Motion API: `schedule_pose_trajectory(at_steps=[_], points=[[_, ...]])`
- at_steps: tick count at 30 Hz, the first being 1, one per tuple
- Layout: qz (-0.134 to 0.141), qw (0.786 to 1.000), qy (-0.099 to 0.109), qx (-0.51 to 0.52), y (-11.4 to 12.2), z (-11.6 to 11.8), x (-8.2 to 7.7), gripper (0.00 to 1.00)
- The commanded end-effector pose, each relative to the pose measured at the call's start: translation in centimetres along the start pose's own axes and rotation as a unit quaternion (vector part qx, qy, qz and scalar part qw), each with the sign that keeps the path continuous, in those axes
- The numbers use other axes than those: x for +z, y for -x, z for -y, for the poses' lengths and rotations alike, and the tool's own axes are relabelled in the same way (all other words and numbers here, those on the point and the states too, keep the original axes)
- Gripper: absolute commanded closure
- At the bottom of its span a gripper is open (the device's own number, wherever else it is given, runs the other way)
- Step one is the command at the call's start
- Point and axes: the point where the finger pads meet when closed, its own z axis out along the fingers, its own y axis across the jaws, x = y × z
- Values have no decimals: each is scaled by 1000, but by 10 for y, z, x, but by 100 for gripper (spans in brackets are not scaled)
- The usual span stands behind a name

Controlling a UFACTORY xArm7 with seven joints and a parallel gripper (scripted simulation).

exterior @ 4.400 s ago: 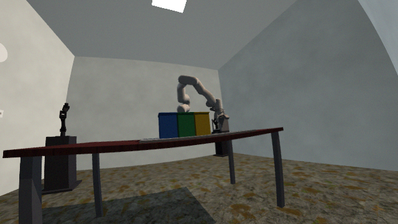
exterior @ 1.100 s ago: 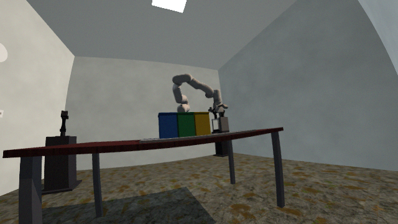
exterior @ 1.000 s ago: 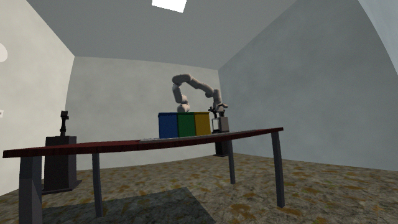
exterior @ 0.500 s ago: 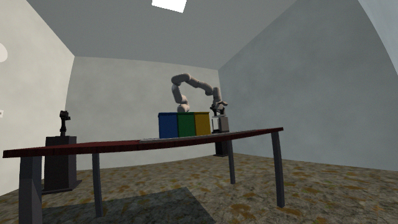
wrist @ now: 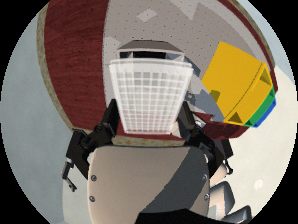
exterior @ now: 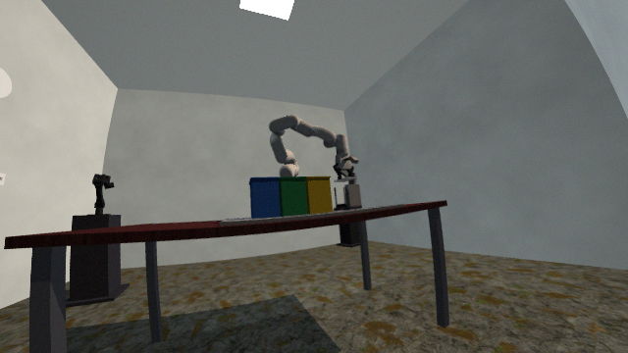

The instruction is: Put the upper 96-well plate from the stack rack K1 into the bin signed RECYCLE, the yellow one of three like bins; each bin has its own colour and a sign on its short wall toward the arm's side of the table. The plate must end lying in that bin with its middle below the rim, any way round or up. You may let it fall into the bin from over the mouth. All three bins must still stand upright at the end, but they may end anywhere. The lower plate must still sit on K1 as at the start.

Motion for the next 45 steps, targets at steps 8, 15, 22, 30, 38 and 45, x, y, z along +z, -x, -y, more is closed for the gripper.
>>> schedule_pose_trajectory(at_steps=[8, 15, 22, 30, 38, 45], points=[[-2, 1000, -2, 0, -1, 1, -19, 100], [-2, 1000, -2, 0, -1, 1, -28, 100], [-2, 1000, -2, 0, -1, 1, -40, 100], [-2, 1000, -2, 0, -1, 1, -50, 100], [-2, 1000, -2, 0, -1, 1, -60, 100], [-2, 1000, -2, 0, -1, 1, -59, 100]])
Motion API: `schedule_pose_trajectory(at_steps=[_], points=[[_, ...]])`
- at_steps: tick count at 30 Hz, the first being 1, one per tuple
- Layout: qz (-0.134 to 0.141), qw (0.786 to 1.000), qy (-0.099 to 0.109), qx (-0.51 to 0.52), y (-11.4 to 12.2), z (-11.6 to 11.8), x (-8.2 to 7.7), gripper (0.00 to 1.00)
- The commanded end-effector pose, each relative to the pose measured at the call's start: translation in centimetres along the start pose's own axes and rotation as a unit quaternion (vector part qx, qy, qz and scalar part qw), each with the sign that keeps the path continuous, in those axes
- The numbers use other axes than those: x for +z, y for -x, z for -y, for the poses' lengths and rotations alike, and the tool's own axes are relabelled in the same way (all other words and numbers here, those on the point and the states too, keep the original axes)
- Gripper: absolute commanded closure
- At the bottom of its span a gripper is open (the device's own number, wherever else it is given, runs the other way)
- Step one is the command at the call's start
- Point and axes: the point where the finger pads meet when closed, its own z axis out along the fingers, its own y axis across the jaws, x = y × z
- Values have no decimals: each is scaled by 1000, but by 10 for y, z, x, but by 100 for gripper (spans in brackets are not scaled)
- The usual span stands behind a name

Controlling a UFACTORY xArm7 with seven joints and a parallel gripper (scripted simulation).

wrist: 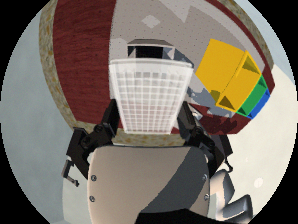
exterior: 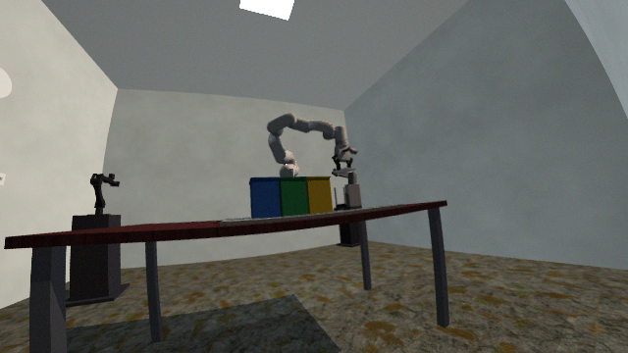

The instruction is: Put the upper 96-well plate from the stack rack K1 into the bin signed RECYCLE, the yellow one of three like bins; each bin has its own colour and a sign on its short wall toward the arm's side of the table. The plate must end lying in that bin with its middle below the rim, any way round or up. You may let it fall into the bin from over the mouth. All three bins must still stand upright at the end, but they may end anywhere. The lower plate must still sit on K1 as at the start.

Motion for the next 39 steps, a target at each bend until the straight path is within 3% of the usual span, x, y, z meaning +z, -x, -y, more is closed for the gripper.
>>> schedule_pose_trajectory(at_steps=[1, 10, 39], points=[[-2, 1000, -2, 0, -1, 1, -2, 100], [-1, 996, -2, 90, -3, -19, -1, 100], [-2, 996, -2, 90, -12, -102, 5, 100]])
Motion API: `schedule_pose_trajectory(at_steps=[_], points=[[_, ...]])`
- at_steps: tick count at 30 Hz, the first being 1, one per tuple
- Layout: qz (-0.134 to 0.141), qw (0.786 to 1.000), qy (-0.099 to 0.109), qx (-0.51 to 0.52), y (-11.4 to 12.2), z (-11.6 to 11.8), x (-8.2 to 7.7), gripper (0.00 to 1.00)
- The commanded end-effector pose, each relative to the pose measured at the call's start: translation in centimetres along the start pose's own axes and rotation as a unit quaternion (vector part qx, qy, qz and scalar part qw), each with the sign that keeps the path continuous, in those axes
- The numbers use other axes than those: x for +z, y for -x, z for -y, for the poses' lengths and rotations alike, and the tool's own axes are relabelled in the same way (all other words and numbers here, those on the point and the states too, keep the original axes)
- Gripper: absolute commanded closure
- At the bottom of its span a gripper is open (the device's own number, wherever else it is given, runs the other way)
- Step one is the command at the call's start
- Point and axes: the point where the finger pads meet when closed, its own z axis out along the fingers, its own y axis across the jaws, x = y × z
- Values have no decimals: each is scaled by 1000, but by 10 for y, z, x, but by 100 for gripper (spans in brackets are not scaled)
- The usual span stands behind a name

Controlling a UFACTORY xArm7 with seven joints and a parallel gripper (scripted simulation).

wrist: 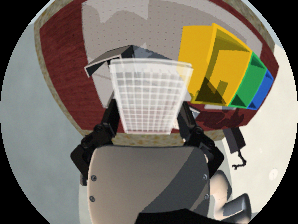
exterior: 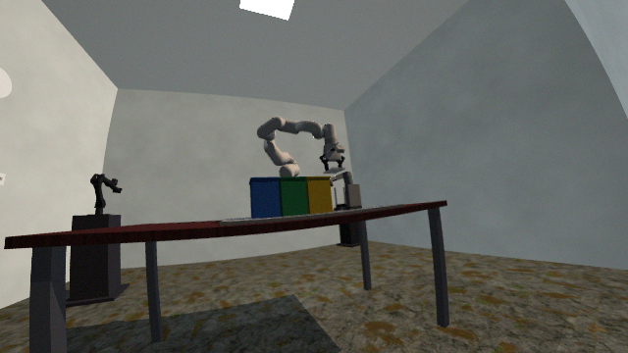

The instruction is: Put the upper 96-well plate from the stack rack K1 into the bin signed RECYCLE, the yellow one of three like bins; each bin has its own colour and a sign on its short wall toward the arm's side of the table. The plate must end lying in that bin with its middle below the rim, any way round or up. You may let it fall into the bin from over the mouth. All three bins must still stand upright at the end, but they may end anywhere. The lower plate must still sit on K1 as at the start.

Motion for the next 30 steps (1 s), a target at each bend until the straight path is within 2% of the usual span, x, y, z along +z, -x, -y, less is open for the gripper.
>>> schedule_pose_trajectory(at_steps=[1, 27, 30], points=[[-1, 1000, -2, 1, -4, -11, -1, 100], [-2, 1000, -1, 1, -27, -88, 5, 100], [-2, 1000, -1, 1, -28, -91, 5, 100]])
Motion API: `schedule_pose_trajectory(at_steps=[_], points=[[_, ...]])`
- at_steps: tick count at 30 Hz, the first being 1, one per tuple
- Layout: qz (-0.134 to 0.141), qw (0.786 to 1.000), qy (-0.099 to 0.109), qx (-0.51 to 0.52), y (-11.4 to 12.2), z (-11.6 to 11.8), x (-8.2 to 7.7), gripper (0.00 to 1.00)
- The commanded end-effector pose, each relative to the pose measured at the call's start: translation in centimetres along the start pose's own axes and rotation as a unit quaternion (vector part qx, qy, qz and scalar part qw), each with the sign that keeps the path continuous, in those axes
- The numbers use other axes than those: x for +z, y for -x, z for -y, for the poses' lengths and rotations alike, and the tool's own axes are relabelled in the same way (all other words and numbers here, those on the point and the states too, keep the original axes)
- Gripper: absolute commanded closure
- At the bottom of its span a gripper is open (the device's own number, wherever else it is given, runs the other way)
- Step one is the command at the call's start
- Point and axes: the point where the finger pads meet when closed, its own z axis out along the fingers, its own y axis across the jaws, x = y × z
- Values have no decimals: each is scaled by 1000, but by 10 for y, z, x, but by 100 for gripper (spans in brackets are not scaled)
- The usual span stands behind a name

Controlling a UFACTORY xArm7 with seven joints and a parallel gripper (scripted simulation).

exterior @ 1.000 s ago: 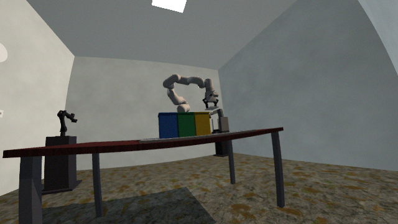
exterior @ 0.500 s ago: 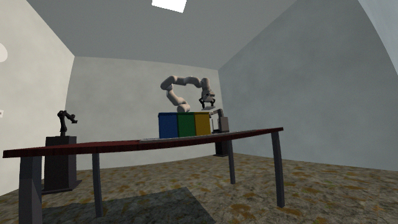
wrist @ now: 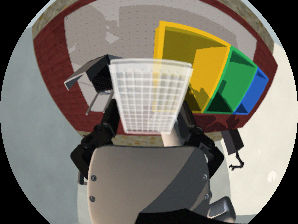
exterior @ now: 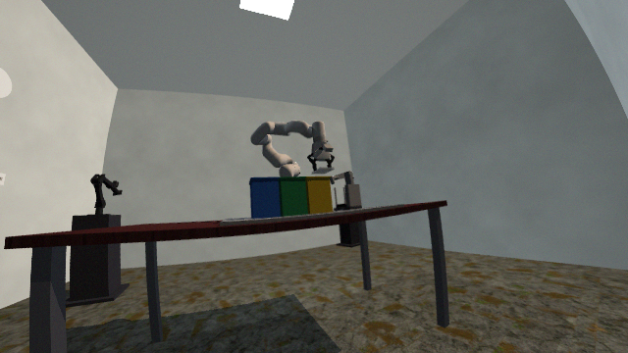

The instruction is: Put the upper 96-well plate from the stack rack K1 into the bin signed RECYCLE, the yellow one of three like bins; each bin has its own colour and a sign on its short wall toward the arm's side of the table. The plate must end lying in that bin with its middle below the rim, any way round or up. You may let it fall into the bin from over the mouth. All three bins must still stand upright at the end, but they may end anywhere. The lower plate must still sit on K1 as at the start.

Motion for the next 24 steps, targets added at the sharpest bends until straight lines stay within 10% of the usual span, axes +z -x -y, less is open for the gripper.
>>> schedule_pose_trajectory(at_steps=[1, 24], points=[[-2, 1000, -1, -1, -3, -7, -1, 100], [-2, 1000, 0, -1, -23, -75, 4, 100]])
